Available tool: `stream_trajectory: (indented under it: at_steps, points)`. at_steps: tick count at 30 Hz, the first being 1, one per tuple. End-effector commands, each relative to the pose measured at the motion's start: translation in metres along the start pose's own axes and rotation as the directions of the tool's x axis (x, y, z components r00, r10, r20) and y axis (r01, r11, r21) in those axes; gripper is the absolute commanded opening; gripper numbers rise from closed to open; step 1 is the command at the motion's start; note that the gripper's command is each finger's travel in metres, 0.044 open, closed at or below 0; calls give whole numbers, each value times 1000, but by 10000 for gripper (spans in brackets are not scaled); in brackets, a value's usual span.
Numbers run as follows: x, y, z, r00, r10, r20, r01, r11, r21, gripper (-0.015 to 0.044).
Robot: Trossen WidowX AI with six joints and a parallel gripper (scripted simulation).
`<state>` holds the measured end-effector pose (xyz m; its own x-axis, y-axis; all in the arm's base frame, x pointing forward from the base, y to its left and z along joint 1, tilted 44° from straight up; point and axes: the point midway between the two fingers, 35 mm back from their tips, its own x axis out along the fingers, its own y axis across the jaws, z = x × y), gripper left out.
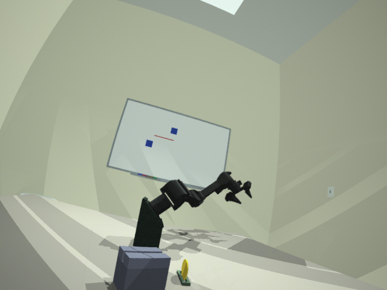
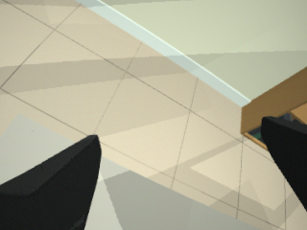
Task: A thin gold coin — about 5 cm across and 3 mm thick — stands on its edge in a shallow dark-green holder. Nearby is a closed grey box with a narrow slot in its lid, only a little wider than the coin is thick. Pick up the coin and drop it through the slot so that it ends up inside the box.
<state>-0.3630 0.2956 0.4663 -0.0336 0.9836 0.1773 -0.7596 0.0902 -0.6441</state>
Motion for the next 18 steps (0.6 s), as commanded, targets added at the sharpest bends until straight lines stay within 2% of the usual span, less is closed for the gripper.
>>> stream_trajectory:
  at_steps: [1,4,9,18]
  points:
    - [0,-1,0,1000,-1,2,1,1000,2,374]
    - [-4,-22,7,999,-24,24,23,999,26,295]
    - [-19,-94,22,990,-111,88,101,989,109,164]
    - [-57,-225,21,944,-294,147,251,933,257,161]
